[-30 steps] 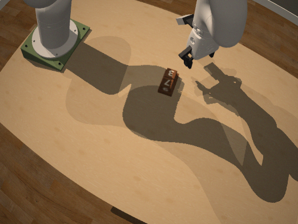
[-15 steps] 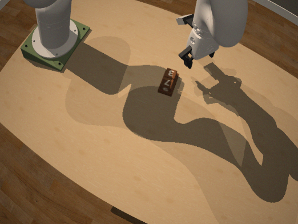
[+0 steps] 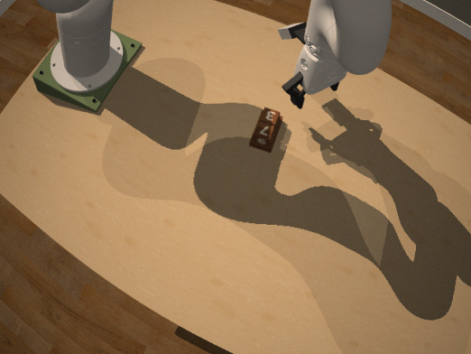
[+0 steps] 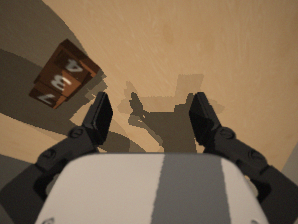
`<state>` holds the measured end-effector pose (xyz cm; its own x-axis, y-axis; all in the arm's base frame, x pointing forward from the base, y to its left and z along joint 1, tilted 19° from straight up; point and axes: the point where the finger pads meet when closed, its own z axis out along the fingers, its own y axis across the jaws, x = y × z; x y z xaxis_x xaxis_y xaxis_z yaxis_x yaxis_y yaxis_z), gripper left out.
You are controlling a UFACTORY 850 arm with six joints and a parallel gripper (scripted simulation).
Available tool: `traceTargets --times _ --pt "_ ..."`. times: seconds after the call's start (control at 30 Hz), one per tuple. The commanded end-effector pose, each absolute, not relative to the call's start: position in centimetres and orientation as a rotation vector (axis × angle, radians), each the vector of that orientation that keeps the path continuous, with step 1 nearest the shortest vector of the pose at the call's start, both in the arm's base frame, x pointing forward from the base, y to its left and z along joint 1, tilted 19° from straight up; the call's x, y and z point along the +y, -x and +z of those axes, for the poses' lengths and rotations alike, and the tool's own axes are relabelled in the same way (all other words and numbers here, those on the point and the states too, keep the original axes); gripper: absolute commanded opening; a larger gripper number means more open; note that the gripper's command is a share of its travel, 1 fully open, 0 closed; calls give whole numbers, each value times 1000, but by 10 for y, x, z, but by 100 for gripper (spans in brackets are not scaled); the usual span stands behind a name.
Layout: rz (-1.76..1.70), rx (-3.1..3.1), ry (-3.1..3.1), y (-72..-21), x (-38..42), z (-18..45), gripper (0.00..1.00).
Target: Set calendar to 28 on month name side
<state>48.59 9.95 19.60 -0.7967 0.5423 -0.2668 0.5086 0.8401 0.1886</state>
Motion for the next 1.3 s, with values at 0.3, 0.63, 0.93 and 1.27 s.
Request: traceTargets --times 0.3,0.63,0.93,1.27 --pt "155 2707 -794 -486 100 197 100" --pt "186 2651 -984 -487 97 197 100" --pt "213 2592 -1146 -488 81 197 100" --pt "236 2535 -1283 -489 74 197 100"
